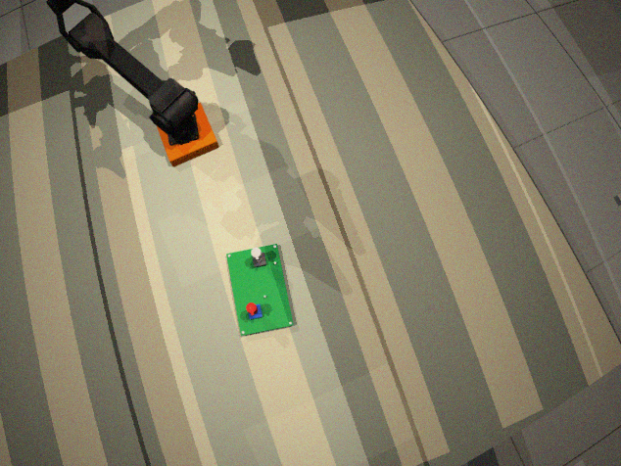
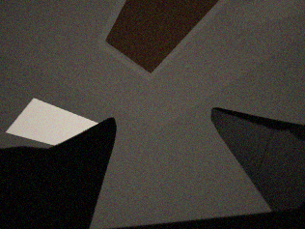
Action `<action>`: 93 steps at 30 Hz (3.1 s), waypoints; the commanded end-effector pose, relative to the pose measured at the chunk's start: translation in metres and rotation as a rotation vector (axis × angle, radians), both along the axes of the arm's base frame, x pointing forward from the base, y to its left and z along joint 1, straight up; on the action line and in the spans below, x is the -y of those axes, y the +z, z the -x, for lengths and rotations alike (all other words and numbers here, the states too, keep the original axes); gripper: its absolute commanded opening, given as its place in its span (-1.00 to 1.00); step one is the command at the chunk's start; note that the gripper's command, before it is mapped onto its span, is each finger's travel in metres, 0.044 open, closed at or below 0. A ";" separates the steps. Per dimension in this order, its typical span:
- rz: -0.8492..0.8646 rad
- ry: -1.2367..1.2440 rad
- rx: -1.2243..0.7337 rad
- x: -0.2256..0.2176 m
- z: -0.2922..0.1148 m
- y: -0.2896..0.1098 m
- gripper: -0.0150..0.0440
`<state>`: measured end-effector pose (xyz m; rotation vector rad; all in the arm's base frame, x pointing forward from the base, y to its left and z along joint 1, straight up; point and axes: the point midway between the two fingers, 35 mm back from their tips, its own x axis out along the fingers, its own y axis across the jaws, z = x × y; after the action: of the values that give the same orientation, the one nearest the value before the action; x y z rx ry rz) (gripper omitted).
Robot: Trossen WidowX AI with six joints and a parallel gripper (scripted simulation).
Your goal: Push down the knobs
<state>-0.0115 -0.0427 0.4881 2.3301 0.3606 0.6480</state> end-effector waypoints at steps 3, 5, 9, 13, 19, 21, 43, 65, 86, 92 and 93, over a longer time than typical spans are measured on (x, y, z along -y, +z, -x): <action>0.022 -0.005 -0.006 -0.003 -0.004 0.000 0.60; 0.060 -0.014 -0.016 -0.009 -0.010 -0.001 0.42; 0.175 -0.037 -0.048 -0.026 -0.030 -0.003 0.06; 0.303 -0.059 -0.087 -0.045 -0.054 -0.006 -0.29; 0.495 -0.084 -0.149 -0.070 -0.091 -0.017 -0.49; 0.560 -0.089 -0.172 -0.078 -0.103 -0.021 -0.49; 1.215 -0.010 -0.368 -0.133 -0.221 -0.099 -0.49; 1.715 0.378 -0.584 -0.154 -0.302 -0.226 -0.49; 1.979 0.995 -0.631 -0.150 -0.324 -0.346 -0.49; 1.979 0.995 -0.631 -0.150 -0.324 -0.348 -0.49; 1.979 0.995 -0.631 -0.150 -0.325 -0.352 -0.49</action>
<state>0.3132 0.1075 0.1447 0.2434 1.5180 -0.2239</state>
